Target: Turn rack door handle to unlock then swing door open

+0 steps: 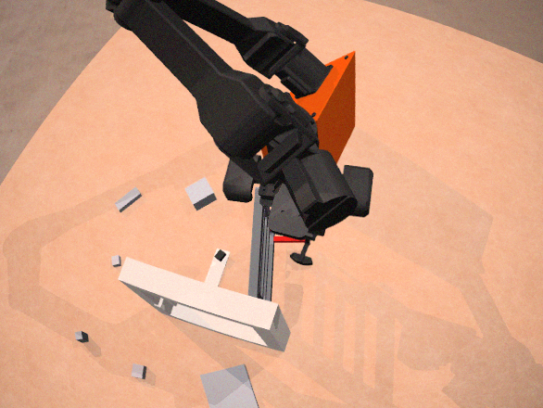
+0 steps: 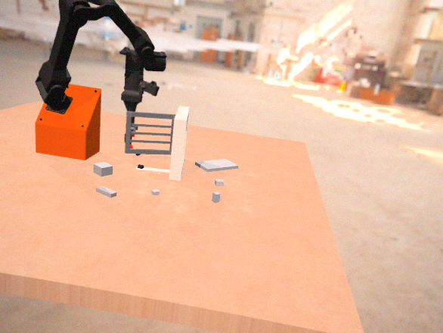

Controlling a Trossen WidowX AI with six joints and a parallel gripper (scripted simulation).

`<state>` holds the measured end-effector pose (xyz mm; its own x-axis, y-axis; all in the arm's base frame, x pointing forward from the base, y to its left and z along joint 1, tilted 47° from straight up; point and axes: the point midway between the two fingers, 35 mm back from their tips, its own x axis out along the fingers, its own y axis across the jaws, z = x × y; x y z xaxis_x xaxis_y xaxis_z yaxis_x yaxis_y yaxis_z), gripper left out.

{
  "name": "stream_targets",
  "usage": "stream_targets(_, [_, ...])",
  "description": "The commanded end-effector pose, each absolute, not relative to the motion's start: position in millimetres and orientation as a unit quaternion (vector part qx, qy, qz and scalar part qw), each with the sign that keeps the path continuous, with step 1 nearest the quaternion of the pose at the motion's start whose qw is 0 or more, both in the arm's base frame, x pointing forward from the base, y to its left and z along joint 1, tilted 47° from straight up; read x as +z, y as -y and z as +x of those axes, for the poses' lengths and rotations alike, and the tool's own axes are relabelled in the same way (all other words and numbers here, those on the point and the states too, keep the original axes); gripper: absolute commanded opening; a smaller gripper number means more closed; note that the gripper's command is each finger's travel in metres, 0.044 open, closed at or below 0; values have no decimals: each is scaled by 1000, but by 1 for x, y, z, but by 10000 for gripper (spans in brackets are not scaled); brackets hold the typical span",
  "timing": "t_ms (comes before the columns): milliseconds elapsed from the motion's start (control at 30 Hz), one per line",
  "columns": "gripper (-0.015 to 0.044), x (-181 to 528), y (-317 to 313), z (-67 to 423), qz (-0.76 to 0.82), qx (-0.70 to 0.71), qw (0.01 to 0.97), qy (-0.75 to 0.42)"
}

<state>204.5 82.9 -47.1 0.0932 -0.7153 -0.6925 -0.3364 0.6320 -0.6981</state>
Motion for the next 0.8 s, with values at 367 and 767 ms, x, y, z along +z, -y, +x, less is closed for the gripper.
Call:
stream_targets(367, [10,-72,-107,203,-317,-235,668,-631])
stream_targets(767, [10,-74,-110,203,-309,-243,672,-628])
